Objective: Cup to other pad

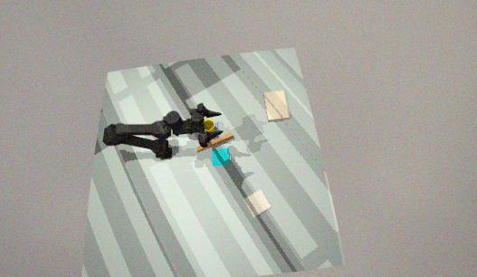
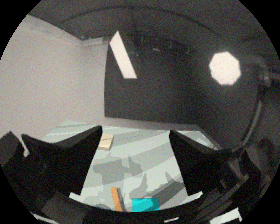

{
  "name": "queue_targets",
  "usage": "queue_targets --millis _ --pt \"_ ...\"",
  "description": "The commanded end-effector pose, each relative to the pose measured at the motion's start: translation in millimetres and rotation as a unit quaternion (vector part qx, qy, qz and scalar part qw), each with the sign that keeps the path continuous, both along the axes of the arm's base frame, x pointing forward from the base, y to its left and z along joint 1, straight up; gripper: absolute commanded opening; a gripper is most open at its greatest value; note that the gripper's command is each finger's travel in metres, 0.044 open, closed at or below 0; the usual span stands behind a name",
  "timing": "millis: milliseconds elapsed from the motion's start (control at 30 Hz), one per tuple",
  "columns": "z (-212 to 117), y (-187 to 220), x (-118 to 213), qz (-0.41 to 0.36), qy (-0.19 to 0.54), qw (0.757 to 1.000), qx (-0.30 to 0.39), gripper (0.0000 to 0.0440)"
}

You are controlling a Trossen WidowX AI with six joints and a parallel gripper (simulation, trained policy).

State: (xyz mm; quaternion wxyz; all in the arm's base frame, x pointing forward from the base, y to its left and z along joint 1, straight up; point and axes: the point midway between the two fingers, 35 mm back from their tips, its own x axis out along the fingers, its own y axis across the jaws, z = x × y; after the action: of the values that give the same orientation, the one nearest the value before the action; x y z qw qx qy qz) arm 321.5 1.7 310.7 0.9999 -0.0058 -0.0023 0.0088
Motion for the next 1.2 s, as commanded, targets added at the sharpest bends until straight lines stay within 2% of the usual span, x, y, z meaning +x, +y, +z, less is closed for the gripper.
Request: queue_targets --millis 0,333,400,567,833,1167 --pt "1.0 0.6 -0.5 0.001 0.0 1.0 0.0 0.0374" --pt "3.5 6.7 -5.2 0.01 0.023 1.0 0.013 0.0112" --pt "2.7 8.1 -5.7 0.012 0.032 0.999 0.019 0.0083" --pt "2.9 13.6 -6.5 0.019 0.055 0.997 0.041 0.0086" --pt "4.5 23.8 -7.6 0.029 0.097 0.991 0.084 0.0134" --pt "4.6 37.3 -8.4 0.036 0.156 0.977 0.142 0.0137"
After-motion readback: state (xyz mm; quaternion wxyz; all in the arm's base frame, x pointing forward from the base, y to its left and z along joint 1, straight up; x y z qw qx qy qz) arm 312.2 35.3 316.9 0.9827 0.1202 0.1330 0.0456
